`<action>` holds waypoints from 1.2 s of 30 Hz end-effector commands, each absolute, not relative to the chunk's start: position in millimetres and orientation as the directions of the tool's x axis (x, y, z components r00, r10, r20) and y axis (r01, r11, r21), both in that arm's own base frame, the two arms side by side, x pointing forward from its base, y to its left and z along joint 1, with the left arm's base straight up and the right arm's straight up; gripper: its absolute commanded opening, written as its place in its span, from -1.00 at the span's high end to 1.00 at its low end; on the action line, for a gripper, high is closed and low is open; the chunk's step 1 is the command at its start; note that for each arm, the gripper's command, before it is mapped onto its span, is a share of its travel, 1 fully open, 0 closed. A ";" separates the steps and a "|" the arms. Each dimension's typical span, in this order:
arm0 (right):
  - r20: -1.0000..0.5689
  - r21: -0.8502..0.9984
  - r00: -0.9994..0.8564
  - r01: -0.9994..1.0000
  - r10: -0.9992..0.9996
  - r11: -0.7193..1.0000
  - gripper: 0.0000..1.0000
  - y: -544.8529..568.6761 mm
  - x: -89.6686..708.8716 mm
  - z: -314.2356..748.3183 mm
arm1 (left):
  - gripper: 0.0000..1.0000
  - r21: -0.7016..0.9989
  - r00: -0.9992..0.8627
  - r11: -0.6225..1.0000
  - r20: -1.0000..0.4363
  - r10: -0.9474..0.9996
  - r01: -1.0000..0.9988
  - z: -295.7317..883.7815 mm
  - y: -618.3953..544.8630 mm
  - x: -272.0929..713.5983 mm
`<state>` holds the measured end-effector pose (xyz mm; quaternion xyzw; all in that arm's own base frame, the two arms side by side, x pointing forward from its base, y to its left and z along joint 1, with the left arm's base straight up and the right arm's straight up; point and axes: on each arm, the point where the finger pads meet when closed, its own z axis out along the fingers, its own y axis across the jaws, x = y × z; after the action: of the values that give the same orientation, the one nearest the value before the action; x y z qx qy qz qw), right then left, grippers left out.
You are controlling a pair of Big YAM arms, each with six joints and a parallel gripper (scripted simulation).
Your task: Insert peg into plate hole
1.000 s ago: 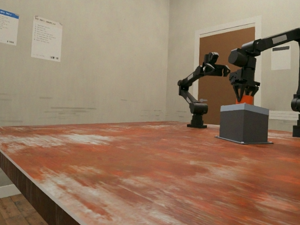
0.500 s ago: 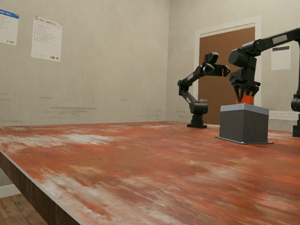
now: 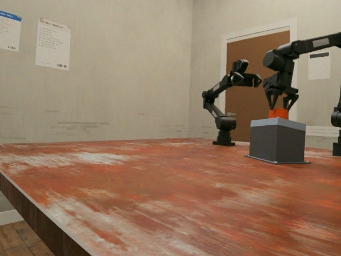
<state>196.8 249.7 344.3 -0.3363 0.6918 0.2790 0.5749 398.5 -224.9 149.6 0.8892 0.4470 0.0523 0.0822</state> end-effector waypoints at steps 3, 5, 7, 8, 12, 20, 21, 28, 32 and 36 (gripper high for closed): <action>-0.988 0.000 -0.095 -0.784 -0.120 0.620 -1.00 249.4 197.2 362.3 | -0.62 0.237 0.600 -0.587 0.023 0.800 0.774 187.6 -233.5 407.4; -0.988 0.000 -0.095 -0.784 -0.120 0.620 -1.00 249.4 197.2 362.3 | -1.00 0.230 0.596 -0.584 0.020 0.803 0.779 190.1 -236.0 405.3; -0.988 0.000 -0.095 -0.784 -0.120 0.620 -1.00 249.4 197.2 362.3 | -1.00 0.230 0.596 -0.584 0.020 0.803 0.779 190.1 -236.0 405.3; -0.988 0.000 -0.095 -0.784 -0.120 0.620 -1.00 249.4 197.2 362.3 | -1.00 0.230 0.594 -0.582 0.020 0.804 0.780 195.1 -232.8 406.1; -0.988 0.000 -0.095 -0.784 -0.120 0.620 -1.00 249.4 197.2 362.3 | -1.00 0.260 0.591 -0.576 0.025 0.806 0.775 236.6 -227.1 400.0; -0.988 0.000 -0.095 -0.784 -0.120 0.620 -1.00 249.4 197.2 362.3 | -1.00 0.244 0.597 -0.584 0.024 0.802 0.774 270.6 -224.6 394.7; -0.988 0.000 -0.095 -0.784 -0.120 0.620 -1.00 249.4 197.2 362.3 | -1.00 0.228 0.597 -0.585 0.021 0.802 0.778 265.2 -228.1 398.4; -0.988 0.000 -0.095 -0.784 -0.120 0.620 -1.00 249.4 197.2 362.3 | -1.00 0.190 0.595 -0.586 0.014 0.804 0.787 266.5 -231.5 393.7; -0.988 0.000 -0.095 -0.784 -0.120 0.620 -1.00 249.4 197.2 362.3 | -1.00 0.167 0.592 -0.585 0.012 0.806 0.793 251.7 -226.3 391.0; -0.988 0.000 -0.095 -0.784 -0.120 0.620 -1.00 249.4 197.2 362.3 | -1.00 0.182 0.594 -0.586 0.013 0.804 0.790 258.1 -226.0 388.6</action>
<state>196.8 249.7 344.3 -0.3363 0.6918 0.2790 0.5749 382.1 -219.0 238.5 0.8914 0.4477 0.0371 0.0605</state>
